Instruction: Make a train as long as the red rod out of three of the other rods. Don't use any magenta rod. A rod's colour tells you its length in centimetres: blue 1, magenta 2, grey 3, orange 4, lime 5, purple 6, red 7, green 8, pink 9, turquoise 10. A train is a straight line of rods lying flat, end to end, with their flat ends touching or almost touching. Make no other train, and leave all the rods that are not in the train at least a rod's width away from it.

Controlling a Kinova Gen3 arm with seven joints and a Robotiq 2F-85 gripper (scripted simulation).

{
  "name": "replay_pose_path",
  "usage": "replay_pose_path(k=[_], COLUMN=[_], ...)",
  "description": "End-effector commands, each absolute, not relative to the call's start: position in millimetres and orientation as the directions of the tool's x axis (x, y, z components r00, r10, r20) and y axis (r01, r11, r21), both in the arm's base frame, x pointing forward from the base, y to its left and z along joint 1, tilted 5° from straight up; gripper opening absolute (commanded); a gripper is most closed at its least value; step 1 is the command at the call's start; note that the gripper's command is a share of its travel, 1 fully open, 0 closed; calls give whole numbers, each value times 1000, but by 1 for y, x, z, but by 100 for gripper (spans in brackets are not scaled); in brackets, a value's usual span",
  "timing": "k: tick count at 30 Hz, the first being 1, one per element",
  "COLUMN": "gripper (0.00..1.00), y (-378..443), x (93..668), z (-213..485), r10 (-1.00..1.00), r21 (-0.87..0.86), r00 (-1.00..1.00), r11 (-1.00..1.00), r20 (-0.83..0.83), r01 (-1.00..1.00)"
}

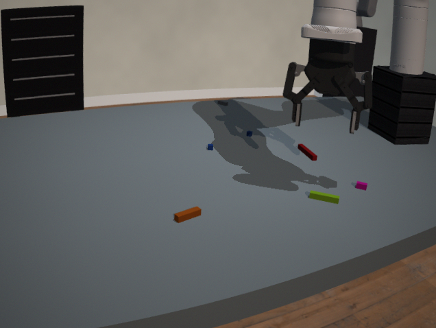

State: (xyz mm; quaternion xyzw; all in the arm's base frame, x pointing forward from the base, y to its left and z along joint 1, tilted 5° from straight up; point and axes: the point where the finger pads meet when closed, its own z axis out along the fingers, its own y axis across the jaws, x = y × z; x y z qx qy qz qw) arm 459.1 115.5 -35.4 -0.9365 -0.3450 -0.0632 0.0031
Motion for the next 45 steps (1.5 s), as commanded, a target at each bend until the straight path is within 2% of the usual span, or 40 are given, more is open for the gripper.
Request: replay_pose_path(k=[1, 45], gripper=[100, 100], y=[119, 120], x=[456, 417], z=[-34, -36], r10=[651, 625], r21=[38, 53], r00=[750, 776], r11=[-757, -781], r20=[119, 82], r01=[652, 623])
